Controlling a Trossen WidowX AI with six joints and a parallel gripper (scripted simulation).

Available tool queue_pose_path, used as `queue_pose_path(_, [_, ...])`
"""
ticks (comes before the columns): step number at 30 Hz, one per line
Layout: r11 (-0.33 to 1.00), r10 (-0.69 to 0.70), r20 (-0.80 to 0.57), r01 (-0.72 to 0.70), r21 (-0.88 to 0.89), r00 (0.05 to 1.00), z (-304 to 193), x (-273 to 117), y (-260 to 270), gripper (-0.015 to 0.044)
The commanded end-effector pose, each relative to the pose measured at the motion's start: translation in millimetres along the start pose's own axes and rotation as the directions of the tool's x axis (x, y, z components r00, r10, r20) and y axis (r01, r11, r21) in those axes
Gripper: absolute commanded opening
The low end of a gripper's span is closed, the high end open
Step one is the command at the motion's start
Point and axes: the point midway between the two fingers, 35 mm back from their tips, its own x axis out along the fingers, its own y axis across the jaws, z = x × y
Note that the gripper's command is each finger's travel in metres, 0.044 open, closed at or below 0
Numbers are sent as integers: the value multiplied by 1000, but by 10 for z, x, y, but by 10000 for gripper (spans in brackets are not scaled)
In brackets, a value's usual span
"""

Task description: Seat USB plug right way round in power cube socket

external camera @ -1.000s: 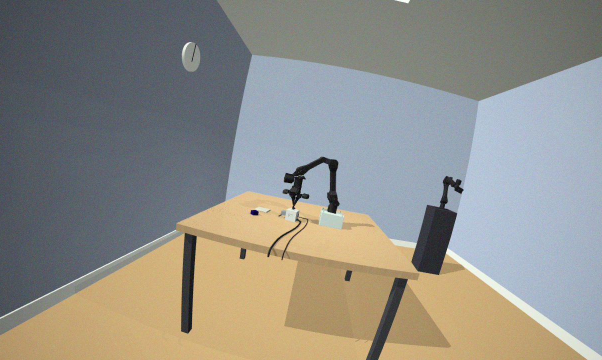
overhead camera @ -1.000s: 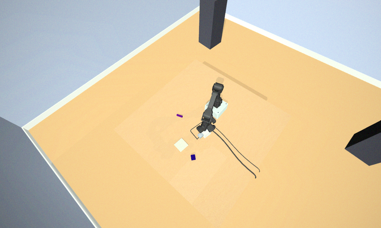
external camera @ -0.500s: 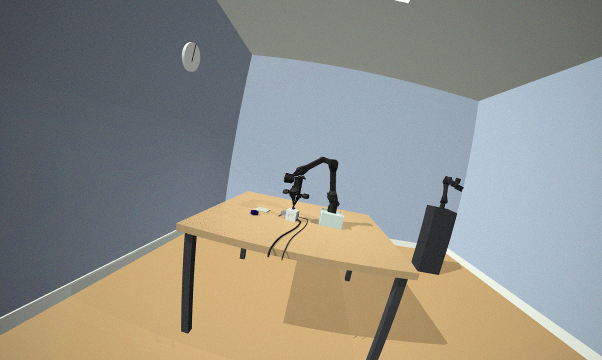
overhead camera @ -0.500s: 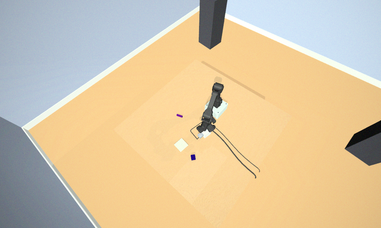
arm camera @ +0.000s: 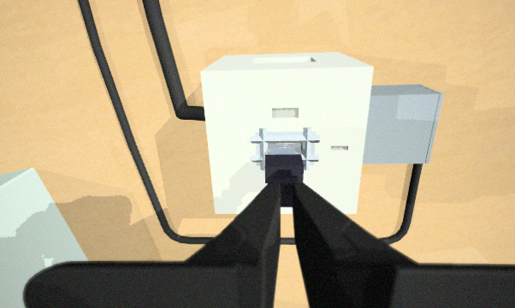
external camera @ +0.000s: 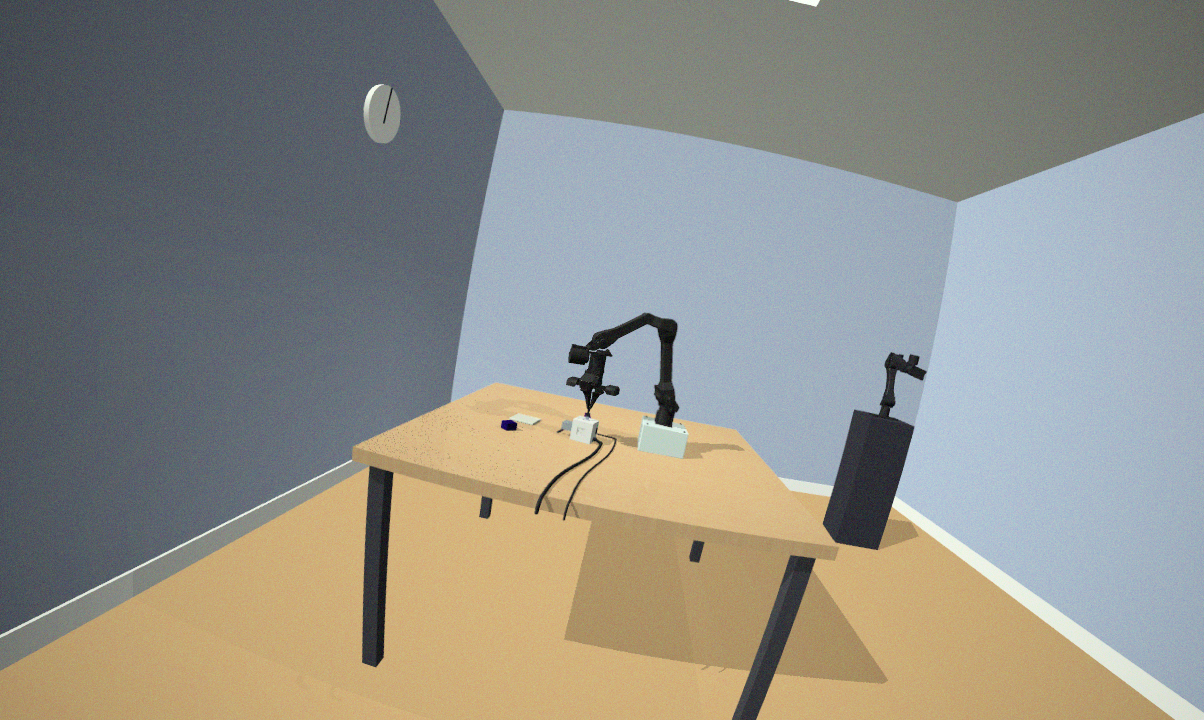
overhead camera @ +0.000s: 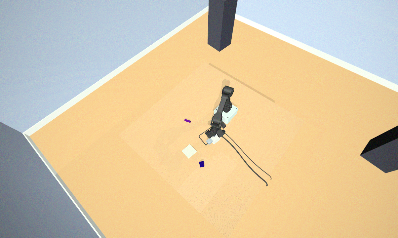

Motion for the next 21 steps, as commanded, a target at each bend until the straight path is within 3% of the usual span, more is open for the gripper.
queue_pose_path(1, [1000,-12,5,12,1,1000,13,-62,-30,0])
queue_pose_path(21, [1000,-12,5,12,1,1000,12,-195,-29,0])
